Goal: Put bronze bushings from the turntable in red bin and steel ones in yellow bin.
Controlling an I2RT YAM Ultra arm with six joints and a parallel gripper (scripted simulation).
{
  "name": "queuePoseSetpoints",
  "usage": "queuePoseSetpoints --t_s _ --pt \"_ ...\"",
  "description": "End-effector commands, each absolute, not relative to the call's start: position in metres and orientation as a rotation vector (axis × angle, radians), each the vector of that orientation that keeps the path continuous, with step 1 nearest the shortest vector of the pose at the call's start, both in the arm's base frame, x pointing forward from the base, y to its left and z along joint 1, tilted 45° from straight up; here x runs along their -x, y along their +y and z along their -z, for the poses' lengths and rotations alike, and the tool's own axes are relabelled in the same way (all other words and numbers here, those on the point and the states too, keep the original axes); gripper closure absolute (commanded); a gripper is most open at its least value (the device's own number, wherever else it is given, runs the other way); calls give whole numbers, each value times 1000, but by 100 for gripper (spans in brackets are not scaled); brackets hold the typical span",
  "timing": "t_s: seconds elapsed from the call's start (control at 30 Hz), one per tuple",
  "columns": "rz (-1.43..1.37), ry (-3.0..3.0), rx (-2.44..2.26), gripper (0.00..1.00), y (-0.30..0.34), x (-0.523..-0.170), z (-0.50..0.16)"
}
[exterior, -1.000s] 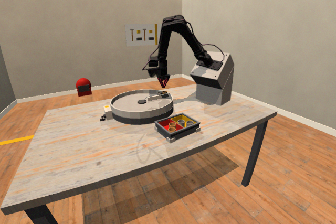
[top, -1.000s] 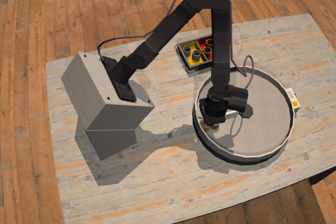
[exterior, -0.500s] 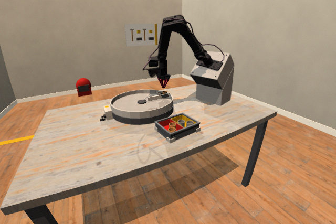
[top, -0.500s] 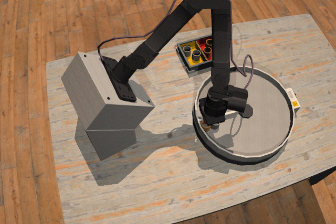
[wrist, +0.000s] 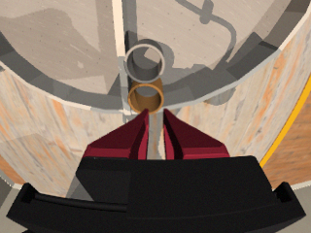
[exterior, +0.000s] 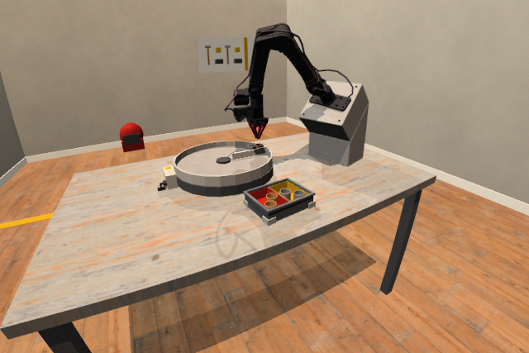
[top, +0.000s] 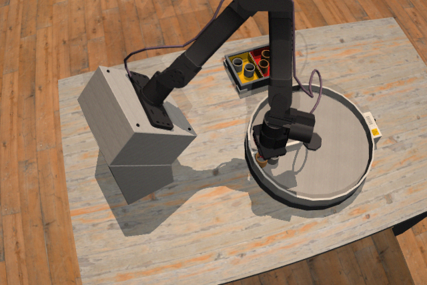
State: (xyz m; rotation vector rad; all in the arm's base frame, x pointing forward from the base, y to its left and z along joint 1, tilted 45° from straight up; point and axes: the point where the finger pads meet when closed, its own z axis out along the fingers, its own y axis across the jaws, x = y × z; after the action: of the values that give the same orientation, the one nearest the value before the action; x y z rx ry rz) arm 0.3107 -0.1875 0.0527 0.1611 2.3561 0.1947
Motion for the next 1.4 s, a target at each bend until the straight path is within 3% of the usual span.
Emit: queuePoseSetpoints --t_s 0.0,1.37 --pt "-189 2340 -176 86 -196 -309 -57" --pt "-175 2331 -169 86 -202 -310 -60"
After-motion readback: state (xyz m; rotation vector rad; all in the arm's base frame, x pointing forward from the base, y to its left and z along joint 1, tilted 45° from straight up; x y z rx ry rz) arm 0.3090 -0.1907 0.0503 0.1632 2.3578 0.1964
